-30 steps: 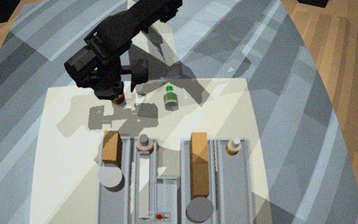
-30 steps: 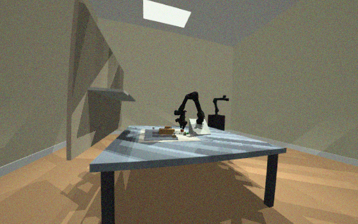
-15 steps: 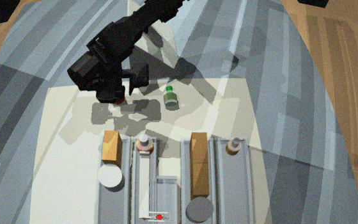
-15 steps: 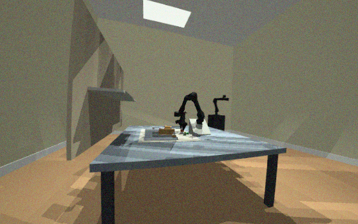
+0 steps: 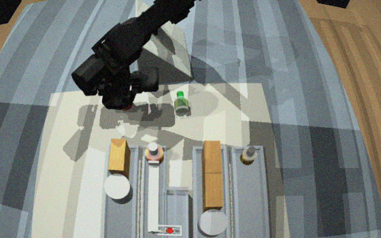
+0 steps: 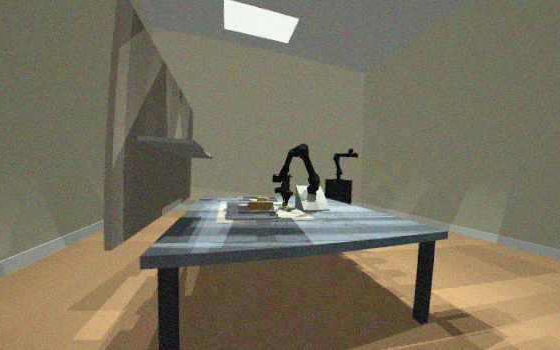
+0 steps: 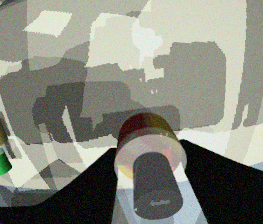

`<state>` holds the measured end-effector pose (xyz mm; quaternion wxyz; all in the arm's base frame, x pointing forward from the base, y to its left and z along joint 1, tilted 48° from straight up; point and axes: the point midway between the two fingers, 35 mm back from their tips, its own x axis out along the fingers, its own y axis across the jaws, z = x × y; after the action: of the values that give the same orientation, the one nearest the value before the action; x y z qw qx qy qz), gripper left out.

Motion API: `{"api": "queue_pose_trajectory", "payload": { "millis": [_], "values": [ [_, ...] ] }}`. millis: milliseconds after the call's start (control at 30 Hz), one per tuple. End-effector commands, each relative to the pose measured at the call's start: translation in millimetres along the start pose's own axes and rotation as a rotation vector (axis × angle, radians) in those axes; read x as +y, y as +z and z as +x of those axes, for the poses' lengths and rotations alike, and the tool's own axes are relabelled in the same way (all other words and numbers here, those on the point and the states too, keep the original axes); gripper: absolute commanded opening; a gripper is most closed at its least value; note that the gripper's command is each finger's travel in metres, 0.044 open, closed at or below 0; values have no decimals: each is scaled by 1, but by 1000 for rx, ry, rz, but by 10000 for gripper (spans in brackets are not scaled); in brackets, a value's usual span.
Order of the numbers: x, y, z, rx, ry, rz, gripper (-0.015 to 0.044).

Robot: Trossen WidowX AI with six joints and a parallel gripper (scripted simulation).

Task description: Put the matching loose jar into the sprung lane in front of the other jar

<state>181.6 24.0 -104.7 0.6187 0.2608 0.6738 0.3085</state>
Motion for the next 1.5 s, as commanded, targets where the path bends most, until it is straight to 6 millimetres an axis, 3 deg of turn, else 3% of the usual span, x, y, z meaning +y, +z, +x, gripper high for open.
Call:
{"api": "queue_pose_trajectory", "payload": {
  "millis": [0, 33, 400, 500, 600, 967, 1467],
  "values": [
    [-2, 3, -14, -6, -7, -2, 26],
    [-3, 4, -20, -6, -9, -1, 0],
    [0, -2, -96, -4, -10, -1, 0],
    [2, -4, -106, -4, -8, -1, 0],
    [3, -1, -106, -4, -10, 1, 0],
    [23, 47, -91, -12, -32, 30, 0],
    [76, 105, -57, -10, -4, 54, 0]
  ]
}}
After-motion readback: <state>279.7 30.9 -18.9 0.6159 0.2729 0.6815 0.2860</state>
